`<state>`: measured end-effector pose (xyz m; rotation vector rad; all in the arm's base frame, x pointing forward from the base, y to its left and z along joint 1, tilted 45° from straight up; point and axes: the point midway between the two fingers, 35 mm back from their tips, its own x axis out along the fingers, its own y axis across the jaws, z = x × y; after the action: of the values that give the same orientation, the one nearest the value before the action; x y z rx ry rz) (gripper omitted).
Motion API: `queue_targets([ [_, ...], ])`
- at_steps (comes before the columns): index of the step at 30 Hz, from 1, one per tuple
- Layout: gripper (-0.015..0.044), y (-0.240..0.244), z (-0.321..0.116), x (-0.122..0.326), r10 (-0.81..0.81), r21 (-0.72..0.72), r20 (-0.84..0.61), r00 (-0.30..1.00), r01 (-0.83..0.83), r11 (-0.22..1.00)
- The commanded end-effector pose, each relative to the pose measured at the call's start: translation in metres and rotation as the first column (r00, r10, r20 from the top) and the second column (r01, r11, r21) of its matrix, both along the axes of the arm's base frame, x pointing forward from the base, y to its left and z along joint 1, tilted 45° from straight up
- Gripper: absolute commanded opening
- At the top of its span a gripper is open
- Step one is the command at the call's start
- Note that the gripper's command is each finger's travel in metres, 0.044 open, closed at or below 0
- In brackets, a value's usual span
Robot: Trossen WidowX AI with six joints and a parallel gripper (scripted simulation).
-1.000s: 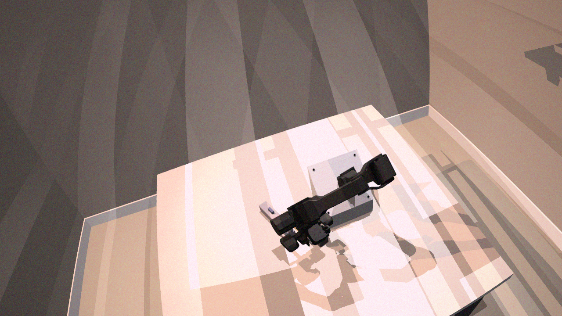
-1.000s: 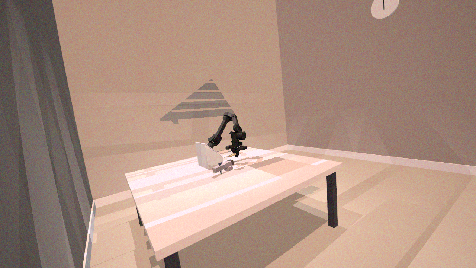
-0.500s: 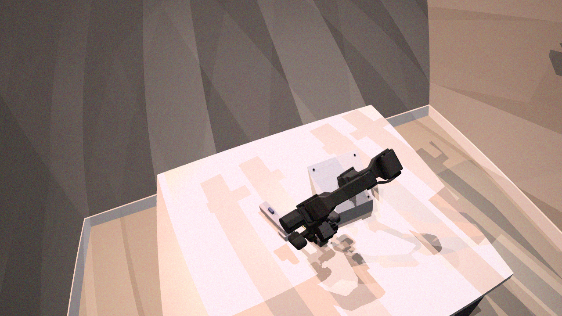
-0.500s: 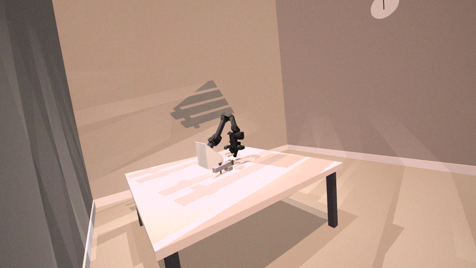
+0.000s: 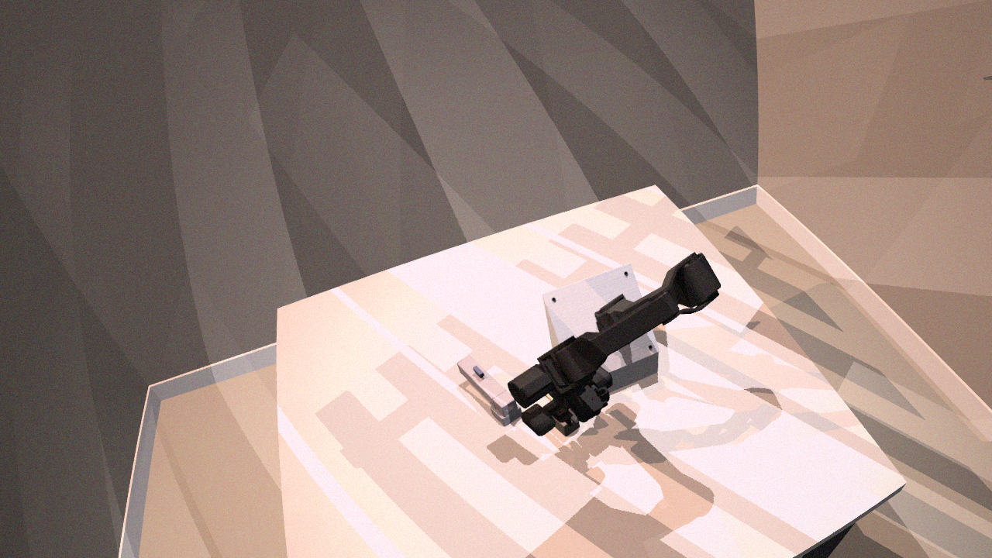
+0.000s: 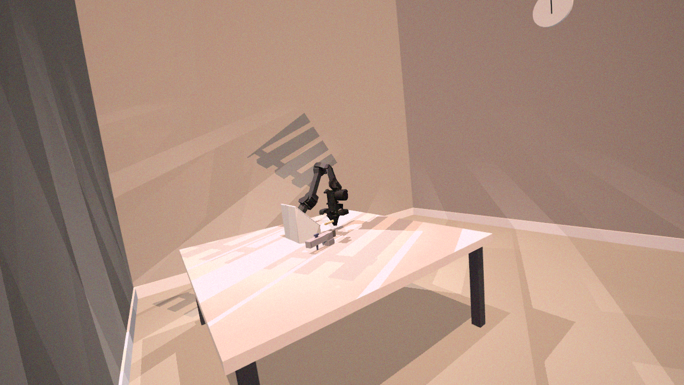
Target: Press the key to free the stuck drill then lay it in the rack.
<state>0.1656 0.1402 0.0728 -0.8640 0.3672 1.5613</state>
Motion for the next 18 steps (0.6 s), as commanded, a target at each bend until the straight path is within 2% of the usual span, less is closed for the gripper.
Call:
queue_targets([
  [1,0.0,-0.001,-0.003,-0.007,-0.005,-0.005,-0.006,1.0,0.005,1.0],
  [18,0.0,0.015,-0.021,-0.008,-0.005,-0.004,-0.007,1.0,0.005,1.0],
])
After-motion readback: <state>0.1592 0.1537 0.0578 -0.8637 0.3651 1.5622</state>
